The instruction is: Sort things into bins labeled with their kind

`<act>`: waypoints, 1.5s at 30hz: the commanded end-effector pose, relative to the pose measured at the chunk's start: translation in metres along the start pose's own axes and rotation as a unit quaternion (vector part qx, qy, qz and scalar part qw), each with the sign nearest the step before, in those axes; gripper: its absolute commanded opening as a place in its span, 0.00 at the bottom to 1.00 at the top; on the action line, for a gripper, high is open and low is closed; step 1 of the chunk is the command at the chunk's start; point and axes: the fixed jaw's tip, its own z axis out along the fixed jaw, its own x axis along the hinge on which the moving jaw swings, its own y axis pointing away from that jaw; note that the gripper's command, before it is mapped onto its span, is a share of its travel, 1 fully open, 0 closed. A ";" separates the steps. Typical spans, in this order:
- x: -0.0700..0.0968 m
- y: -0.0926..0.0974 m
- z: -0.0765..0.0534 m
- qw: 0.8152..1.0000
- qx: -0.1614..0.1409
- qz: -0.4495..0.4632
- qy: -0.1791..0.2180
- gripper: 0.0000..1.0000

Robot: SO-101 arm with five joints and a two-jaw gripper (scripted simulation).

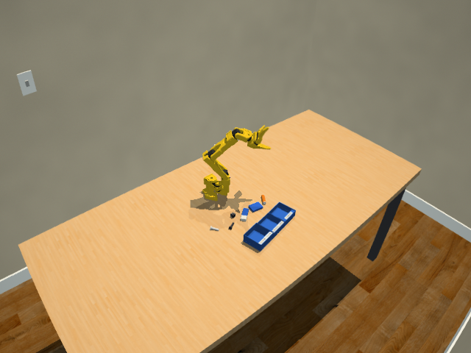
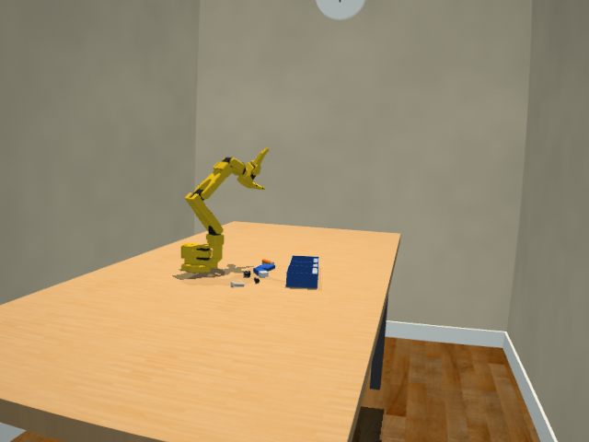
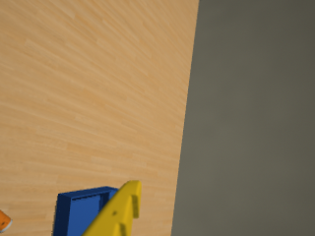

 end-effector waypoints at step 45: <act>0.055 0.045 0.031 0.986 -0.125 -0.018 0.108 1.00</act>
